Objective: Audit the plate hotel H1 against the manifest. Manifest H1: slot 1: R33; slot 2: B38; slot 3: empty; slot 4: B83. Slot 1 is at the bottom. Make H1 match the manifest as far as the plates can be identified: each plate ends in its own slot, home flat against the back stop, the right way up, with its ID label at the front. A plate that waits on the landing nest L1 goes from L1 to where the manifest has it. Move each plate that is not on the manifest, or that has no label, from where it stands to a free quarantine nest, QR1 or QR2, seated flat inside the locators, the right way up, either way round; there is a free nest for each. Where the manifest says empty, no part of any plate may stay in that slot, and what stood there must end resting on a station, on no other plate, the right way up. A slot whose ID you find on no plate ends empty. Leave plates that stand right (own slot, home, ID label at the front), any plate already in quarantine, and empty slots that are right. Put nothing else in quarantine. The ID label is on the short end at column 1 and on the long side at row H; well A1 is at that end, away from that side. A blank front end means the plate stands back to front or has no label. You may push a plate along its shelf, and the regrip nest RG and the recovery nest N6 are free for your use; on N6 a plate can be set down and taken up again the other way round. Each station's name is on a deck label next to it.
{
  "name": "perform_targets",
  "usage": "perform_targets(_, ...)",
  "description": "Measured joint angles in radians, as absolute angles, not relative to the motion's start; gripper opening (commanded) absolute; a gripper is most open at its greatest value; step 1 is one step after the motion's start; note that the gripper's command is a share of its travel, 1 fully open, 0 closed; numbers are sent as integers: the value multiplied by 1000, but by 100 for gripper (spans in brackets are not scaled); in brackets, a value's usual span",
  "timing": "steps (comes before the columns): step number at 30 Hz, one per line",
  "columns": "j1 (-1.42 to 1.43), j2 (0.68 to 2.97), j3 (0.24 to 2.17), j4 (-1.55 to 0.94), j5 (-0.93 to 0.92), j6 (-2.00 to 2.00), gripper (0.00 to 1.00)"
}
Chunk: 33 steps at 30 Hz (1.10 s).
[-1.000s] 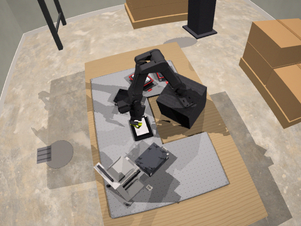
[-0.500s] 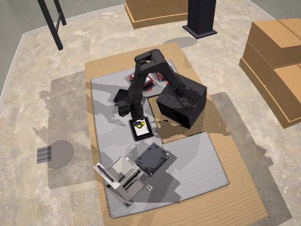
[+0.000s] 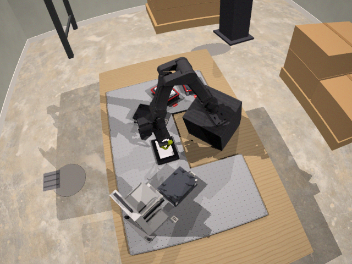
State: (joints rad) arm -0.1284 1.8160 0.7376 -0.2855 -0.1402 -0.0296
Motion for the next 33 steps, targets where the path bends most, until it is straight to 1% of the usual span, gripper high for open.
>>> perform_targets(23, -128, 1816, 738, -285, -139, -422, 100)
perform_targets(33, -128, 1816, 738, -285, -139, -658, 100)
